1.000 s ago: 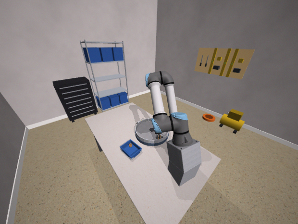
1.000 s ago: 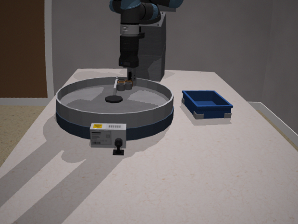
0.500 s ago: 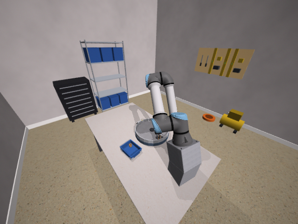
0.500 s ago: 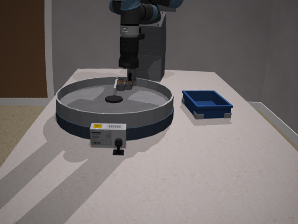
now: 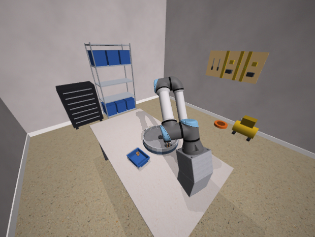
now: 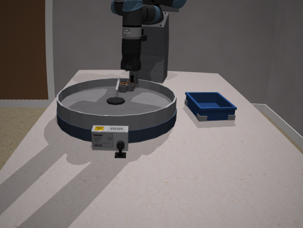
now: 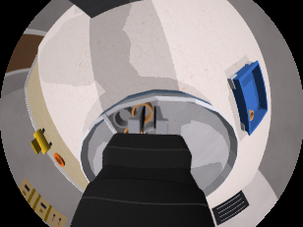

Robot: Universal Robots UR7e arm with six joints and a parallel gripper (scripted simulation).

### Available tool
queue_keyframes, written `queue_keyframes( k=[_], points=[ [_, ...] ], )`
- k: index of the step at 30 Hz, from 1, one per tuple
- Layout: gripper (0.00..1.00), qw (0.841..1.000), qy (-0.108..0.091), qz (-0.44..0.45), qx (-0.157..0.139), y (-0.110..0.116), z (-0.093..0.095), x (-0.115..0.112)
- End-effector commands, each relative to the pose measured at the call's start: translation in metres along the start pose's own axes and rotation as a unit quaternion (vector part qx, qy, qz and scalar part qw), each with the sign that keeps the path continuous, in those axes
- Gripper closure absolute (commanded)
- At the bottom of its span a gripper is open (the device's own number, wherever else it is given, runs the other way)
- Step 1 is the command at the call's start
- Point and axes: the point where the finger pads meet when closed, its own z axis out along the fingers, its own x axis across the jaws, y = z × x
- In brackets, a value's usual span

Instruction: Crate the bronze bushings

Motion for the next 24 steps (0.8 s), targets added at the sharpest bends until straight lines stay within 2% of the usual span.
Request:
queue_keyframes(
  k=[1,24],
  points=[
    [0.60,1.000,0.000,0.000,-0.001,0.0003,0.0007,0.0000],
    [0.60,1.000,0.000,0.000,-0.001,0.0003,0.0051,0.0000]
  ],
)
